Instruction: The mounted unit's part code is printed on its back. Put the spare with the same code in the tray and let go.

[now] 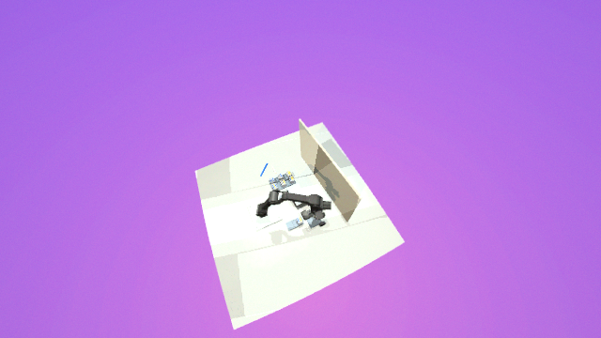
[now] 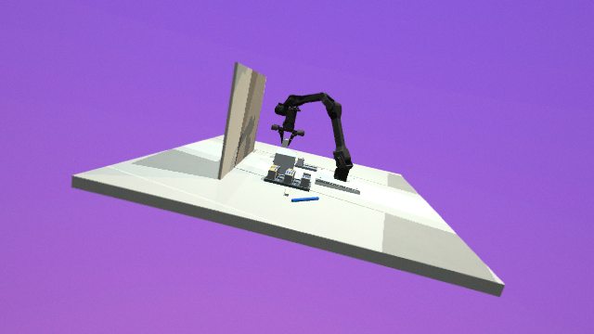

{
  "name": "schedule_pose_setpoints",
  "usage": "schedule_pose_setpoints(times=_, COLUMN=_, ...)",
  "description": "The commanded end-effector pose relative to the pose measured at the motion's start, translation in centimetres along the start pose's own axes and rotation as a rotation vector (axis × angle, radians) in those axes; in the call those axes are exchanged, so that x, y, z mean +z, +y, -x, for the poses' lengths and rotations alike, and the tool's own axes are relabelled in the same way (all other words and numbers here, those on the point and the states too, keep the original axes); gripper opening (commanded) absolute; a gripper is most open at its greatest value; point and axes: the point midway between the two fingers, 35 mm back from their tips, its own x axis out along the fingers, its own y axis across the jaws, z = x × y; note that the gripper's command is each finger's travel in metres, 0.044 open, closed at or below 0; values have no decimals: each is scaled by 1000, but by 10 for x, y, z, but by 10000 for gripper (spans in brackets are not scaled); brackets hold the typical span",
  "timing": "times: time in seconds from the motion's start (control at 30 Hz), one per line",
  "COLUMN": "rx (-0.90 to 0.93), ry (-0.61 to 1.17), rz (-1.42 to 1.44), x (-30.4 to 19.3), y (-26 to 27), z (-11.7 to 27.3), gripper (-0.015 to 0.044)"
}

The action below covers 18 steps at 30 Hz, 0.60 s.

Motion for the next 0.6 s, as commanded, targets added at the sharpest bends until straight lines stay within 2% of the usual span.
schedule_pose_setpoints(times=0.0, rx=2, ry=2, rz=-2, x=0, y=0, z=-3, gripper=0)
schedule_pose_setpoints(times=0.57, rx=1, ry=2, rz=-2, x=0, y=0, z=-15, gripper=0)
